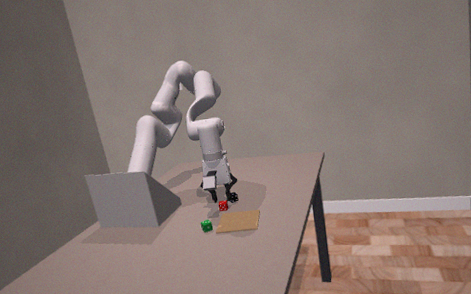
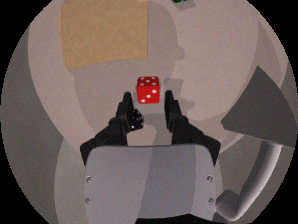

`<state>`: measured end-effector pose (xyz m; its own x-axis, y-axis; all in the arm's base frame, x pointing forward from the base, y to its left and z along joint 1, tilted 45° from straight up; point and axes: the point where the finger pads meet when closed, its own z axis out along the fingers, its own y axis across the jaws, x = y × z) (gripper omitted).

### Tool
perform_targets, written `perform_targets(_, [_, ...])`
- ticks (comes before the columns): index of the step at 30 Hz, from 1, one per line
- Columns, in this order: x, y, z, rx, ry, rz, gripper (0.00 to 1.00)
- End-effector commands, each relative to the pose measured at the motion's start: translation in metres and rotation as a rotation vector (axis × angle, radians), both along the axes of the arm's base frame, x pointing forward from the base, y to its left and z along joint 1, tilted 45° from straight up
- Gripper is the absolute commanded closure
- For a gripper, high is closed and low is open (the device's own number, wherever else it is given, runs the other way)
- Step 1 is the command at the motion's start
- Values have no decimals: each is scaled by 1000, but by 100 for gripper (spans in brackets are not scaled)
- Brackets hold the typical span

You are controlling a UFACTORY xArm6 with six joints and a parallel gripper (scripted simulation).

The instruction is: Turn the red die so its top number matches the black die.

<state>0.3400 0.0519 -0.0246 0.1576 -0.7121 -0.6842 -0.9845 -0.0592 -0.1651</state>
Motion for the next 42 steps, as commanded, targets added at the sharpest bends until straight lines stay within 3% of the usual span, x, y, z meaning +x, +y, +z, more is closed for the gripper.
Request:
perform_targets(1, [1, -1, 0, -1, -2, -1, 53])
perform_targets(27, [4, 22, -22, -1, -2, -1, 53])
perform_targets(42, [4, 23, -24, -1, -2, -1, 53])
